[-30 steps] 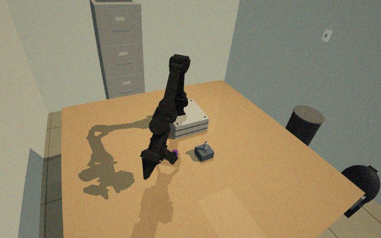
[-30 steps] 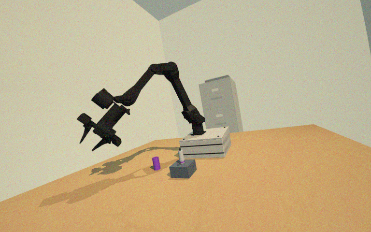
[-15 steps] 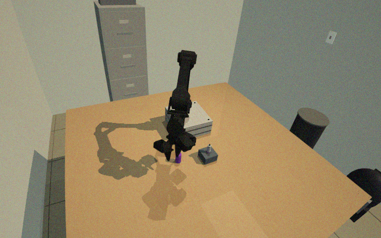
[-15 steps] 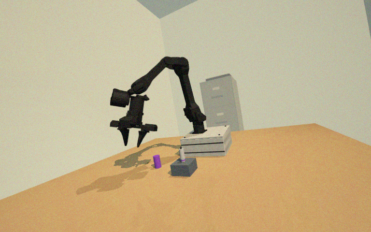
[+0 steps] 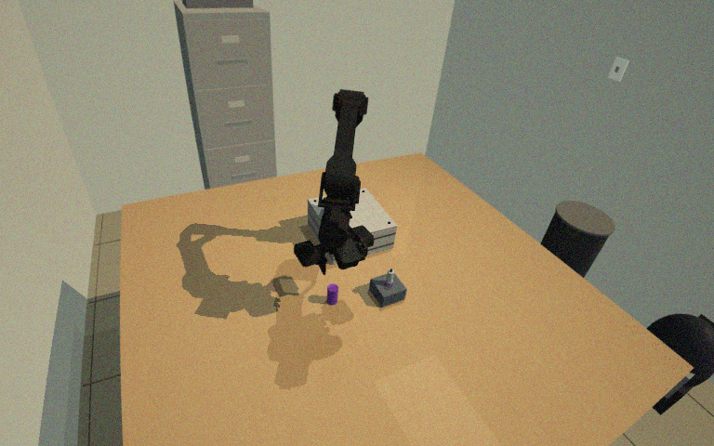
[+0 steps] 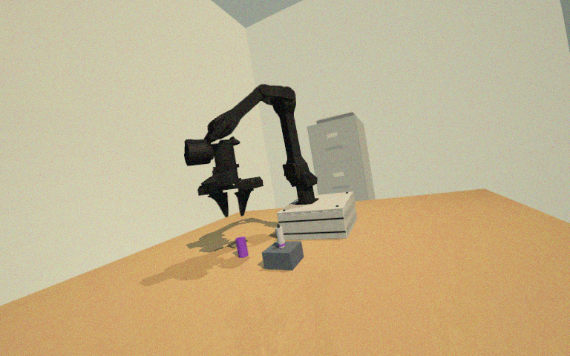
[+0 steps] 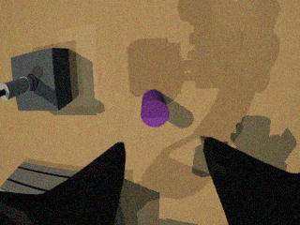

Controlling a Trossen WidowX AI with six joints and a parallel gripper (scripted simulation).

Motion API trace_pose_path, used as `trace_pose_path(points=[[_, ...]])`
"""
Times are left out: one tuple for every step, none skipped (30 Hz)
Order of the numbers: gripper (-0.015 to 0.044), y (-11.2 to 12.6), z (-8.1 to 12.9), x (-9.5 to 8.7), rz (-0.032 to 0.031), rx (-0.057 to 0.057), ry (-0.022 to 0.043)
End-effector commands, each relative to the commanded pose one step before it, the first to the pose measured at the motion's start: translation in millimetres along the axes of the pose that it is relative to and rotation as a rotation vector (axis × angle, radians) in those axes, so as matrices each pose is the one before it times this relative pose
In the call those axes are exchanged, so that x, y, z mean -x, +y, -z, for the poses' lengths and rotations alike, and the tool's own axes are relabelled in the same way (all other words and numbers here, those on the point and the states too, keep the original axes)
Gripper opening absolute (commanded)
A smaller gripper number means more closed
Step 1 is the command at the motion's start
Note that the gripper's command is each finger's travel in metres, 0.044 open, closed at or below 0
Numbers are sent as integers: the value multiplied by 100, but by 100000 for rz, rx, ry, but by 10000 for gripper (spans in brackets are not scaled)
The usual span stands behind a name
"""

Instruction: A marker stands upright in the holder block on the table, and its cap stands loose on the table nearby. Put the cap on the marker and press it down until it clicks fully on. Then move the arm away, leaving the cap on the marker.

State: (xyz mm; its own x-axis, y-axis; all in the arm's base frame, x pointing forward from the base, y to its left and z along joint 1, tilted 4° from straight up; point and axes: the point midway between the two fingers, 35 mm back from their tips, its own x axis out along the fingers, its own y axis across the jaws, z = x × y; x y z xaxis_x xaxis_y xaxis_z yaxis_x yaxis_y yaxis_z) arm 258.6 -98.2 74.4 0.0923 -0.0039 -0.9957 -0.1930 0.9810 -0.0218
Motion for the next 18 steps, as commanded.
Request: trace_pose_path(points=[[246, 187, 248, -2303, -1034, -1265, 812], [246, 22, 34, -835, -6, 0, 5], [246, 11, 17, -276, -2, 0, 2], [246, 0, 0, 0, 0, 0, 0], [246, 0, 0, 0, 0, 0, 0], [246, 0, 0, 0, 0, 0, 0], [246, 0, 0, 0, 0, 0, 0], [246, -2, -4, -190, -1, 0, 0], [246, -2, -3, -567, -3, 0, 2], [246, 5, 8, -563, -4, 0, 3], [246, 3, 5, -187, -1, 0, 1], [246, 0, 0, 0, 0, 0, 0], [246, 0, 0, 0, 0, 0, 0], [246, 0, 0, 0, 0, 0, 0], [246, -1, -2, -27, 0, 0, 0], [246, -3, -7, -81, 0, 0, 0], [246, -5, -11, -135, 0, 0, 0], [246, -6, -12, -164, -1, 0, 0]])
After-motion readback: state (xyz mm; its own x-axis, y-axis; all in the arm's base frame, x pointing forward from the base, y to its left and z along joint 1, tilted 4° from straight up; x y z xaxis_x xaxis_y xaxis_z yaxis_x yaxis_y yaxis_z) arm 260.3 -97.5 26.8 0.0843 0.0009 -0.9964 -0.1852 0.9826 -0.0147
